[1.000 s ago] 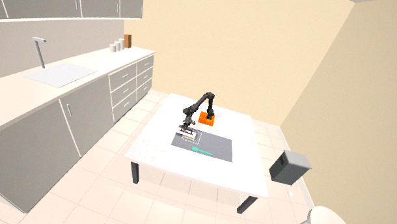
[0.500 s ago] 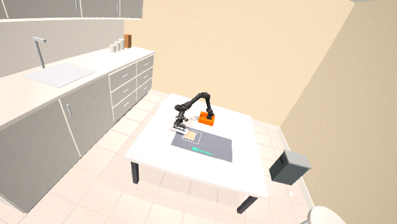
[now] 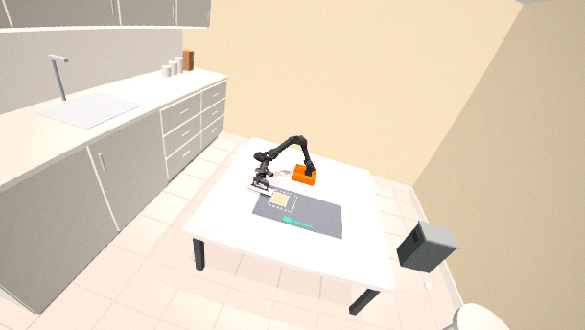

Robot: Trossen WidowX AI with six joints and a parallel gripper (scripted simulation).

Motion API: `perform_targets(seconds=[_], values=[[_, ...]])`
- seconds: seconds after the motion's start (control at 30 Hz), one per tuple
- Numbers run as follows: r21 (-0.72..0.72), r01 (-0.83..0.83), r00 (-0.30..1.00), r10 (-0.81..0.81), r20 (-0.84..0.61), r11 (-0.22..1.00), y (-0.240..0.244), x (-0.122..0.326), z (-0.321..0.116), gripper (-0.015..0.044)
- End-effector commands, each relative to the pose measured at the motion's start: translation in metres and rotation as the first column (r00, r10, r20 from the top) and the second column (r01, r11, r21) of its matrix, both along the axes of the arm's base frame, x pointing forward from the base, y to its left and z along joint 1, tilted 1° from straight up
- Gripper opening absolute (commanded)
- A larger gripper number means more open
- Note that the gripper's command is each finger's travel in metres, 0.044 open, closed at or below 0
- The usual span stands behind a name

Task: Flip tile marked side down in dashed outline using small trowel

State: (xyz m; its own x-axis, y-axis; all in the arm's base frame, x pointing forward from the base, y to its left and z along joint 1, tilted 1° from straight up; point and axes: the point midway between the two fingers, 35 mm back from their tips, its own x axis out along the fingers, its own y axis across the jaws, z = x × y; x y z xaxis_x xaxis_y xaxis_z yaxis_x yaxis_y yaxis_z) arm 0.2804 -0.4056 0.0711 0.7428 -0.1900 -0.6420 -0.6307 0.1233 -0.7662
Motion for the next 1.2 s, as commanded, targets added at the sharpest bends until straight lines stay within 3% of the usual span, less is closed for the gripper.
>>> perform_targets(seconds=[0.0, 1.17], values=[[-0.012, -0.006, 1.0, 0.006, 0.011, 1.0, -0.003, 0.002, 0.001, 0.0], [-0.011, -0.007, 1.0, 0.007, 0.011, 1.0, 0.01, 0.006, -0.035, 0.0]])
